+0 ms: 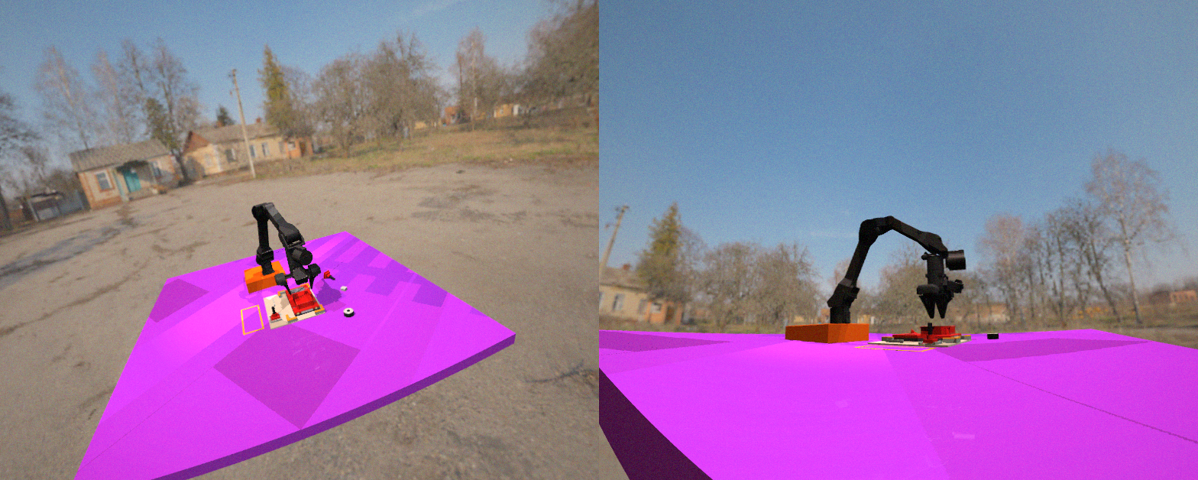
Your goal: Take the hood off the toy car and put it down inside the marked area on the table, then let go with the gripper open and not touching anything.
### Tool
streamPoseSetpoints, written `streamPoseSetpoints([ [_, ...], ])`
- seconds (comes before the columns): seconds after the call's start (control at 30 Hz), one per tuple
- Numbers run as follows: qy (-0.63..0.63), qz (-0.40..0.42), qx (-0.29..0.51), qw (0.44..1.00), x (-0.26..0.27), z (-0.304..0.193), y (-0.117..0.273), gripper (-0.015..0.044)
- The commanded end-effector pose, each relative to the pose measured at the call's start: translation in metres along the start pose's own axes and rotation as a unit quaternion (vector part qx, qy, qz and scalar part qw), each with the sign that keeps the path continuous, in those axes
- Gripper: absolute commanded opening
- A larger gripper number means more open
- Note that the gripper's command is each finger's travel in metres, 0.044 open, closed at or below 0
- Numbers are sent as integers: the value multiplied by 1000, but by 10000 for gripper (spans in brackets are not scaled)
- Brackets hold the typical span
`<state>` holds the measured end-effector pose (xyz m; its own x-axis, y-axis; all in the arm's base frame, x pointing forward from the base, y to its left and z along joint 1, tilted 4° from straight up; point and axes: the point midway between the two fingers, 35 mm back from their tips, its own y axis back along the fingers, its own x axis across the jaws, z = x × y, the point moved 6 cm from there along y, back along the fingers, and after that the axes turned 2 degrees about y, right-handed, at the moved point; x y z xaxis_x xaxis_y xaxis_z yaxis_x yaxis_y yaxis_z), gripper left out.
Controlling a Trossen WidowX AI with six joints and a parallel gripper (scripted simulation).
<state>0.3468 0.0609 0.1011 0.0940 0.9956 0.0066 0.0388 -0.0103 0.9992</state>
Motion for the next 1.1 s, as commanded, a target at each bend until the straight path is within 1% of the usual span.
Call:
streamPoseSetpoints([
  [0.0,2,-2,0,1000,-1,0,-4,440],
  [1.07,2,-2,0,1000,-1,1,-27,440],
])
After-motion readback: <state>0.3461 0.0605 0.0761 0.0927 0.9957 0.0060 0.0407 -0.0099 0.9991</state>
